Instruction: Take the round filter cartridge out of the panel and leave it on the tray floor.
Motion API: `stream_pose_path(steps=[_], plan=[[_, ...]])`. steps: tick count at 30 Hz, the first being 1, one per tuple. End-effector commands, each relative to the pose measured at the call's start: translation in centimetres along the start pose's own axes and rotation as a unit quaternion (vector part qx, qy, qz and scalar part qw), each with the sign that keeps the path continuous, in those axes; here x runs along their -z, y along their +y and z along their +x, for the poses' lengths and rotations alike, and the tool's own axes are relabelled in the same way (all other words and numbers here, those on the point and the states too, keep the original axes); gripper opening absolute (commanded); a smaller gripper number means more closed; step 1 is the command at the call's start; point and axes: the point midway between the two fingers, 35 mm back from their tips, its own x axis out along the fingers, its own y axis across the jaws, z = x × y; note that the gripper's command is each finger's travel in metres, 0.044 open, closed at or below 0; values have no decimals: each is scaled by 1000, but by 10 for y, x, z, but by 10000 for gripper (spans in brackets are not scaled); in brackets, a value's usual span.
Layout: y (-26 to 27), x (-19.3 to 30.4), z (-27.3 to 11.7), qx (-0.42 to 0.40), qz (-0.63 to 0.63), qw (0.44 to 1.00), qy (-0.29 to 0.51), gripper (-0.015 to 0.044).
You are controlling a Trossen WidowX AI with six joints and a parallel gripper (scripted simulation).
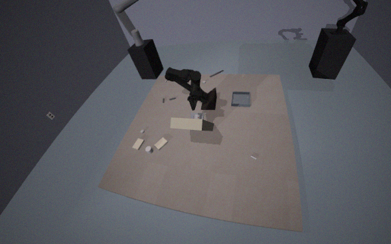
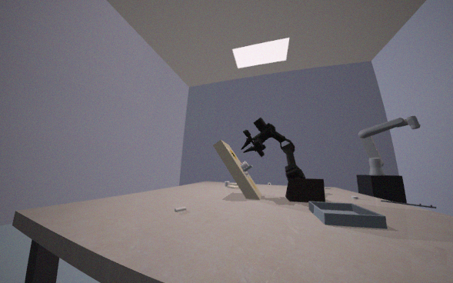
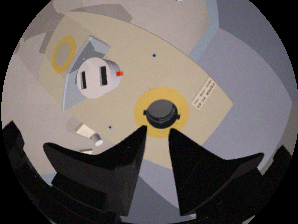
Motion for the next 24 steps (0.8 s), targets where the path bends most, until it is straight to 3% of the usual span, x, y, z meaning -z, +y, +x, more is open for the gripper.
stream_pose_path(steps=[1, 13, 17, 24], plan=[[-11, 6, -1, -1, -3, 1000, 1, 100], [-63, 31, -46, 1, 2, 1000, 0, 415], [-53, 24, -40, -17, 104, 994, -10, 310], [-24, 5, -25, -79, 388, 918, -14, 305]])
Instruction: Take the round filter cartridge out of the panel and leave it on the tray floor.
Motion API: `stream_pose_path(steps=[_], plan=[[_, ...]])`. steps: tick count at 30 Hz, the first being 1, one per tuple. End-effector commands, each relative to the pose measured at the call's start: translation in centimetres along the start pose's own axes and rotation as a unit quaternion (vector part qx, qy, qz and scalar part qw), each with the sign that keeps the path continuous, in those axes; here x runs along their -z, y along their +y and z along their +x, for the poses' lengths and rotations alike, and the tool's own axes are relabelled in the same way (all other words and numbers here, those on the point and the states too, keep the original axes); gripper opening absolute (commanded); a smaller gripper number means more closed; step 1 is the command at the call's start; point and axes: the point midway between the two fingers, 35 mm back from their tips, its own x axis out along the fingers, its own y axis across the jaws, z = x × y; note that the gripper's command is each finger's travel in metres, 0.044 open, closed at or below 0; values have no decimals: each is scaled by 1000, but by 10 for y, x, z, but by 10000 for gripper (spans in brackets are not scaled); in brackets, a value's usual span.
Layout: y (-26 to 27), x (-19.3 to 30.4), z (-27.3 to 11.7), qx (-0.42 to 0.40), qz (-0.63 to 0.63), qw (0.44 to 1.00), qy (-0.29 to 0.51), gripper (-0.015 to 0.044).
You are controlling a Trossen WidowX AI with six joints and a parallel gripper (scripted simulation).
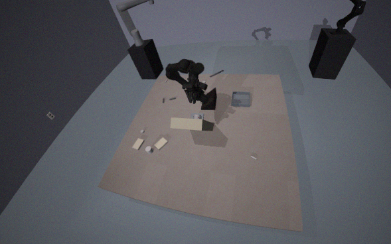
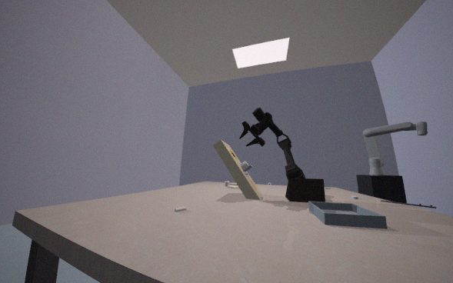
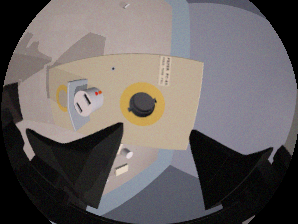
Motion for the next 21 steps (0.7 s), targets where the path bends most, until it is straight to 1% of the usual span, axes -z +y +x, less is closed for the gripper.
stream_pose_path(steps=[1, 4, 7, 10, 13, 15, 21], plan=[[25, -2, 13, -45, 189, 981, 10, 305], [40, -1, 20, -69, 312, 947, 25, 305], [55, -1, 25, -90, 430, 897, 48, 305], [71, 1, 30, -105, 540, 831, 78, 305], [86, 3, 34, -114, 640, 751, 113, 305], [93, 4, 36, -115, 680, 712, 130, 305], [94, 4, 36, -115, 685, 707, 132, 305]])
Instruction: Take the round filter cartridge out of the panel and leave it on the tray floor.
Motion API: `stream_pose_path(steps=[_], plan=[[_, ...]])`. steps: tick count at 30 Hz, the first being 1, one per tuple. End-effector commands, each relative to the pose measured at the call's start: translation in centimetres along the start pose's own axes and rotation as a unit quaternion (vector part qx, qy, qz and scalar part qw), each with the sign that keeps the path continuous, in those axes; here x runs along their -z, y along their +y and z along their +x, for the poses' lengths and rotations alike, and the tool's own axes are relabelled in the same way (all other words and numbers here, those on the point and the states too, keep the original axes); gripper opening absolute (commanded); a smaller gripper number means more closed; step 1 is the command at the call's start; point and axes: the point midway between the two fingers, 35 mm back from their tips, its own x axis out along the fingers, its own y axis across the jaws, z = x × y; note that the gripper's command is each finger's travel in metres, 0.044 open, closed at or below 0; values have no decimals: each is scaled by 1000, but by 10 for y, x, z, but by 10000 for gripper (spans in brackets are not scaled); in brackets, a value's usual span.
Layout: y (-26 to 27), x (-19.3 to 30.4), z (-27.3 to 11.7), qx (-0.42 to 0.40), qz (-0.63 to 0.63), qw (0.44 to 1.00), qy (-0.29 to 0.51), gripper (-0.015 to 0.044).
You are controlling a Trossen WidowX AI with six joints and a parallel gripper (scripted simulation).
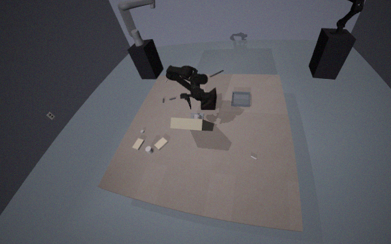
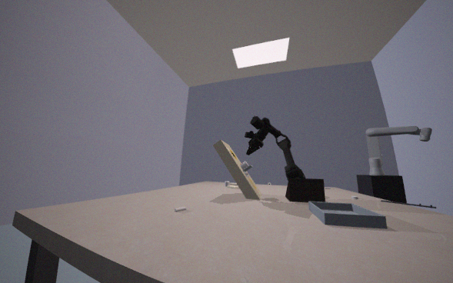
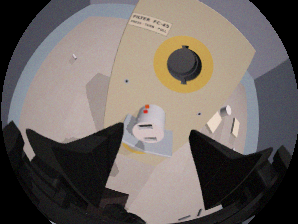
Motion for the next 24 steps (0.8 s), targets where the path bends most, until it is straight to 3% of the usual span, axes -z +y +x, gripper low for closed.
stream_pose_path(steps=[1, 24], plan=[[5, 23, 13, 2, 148, 988, 46, 305], [6, 24, 43, 1, 148, 988, 46, 305]])
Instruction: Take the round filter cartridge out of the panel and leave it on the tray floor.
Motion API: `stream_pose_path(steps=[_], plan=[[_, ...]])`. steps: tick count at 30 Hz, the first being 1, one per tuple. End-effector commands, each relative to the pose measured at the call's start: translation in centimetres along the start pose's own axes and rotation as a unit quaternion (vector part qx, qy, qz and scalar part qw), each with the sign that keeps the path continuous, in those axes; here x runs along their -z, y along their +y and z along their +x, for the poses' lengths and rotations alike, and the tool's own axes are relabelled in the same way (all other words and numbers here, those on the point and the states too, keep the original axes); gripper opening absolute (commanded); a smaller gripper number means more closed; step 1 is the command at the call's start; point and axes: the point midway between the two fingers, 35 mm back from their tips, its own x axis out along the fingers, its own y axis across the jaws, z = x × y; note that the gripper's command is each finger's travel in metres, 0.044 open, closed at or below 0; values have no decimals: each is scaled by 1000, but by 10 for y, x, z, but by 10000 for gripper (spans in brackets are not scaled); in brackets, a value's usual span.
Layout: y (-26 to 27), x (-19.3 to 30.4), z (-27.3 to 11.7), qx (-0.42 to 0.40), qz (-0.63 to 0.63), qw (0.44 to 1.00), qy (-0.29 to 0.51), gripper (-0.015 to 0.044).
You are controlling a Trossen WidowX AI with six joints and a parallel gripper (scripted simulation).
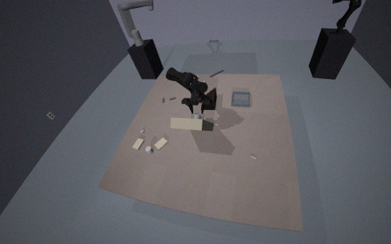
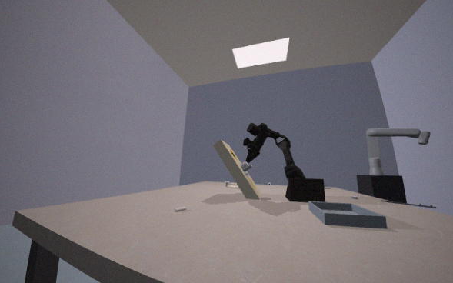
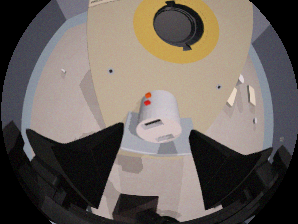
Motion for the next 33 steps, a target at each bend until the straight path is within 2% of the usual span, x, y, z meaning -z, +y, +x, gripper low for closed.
stream_pose_path(steps=[1, 14, 16, 25, 32, 33], plan=[[-1, 1, 7, 3, -3, 1000, 0, 305], [-2, 2, 25, 4, -3, 1000, 0, 305], [-2, 0, 22, 2, 0, 1000, 0, 252], [-2, 0, 22, 2, 0, 1000, 0, 192], [-2, -7, 19, 2, 0, 1000, -1, 8], [-2, -10, 17, 2, 0, 1000, -1, 0]])
